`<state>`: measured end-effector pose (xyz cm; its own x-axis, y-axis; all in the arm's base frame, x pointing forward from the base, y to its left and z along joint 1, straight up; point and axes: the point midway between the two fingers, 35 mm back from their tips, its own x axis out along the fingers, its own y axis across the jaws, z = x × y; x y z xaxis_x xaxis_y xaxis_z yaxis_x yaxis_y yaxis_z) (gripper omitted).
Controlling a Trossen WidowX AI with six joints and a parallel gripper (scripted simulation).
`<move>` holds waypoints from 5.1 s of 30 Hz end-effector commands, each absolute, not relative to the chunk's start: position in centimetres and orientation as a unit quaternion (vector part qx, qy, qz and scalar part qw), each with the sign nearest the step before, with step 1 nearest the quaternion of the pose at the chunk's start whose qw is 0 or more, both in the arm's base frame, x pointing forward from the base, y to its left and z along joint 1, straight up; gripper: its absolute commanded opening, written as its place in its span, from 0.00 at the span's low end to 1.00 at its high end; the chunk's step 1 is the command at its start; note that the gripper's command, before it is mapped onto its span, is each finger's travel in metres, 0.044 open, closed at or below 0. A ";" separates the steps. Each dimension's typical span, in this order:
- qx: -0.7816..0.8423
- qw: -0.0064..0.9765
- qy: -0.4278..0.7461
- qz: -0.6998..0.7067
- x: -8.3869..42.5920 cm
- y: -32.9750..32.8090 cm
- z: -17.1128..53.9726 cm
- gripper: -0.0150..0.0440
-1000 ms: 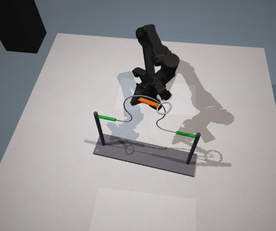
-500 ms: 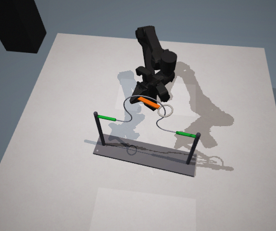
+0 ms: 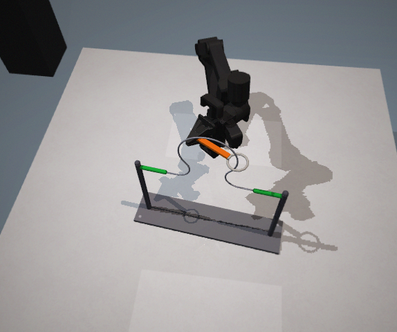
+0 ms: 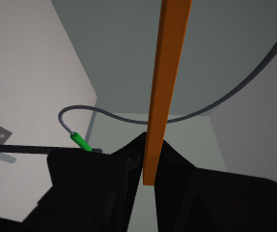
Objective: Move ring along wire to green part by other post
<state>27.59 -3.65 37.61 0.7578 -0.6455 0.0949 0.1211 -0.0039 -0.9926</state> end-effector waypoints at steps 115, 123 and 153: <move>-0.338 0.879 0.259 -0.213 28.2 -1.4 19.3 0.00; -0.249 0.912 0.267 -0.189 28.5 1.0 17.5 0.00; -0.001 0.954 0.275 -0.117 29.5 9.6 15.1 0.00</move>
<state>29.40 8.91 14.97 0.8171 -0.2418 -0.5234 0.2245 0.9696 -0.0975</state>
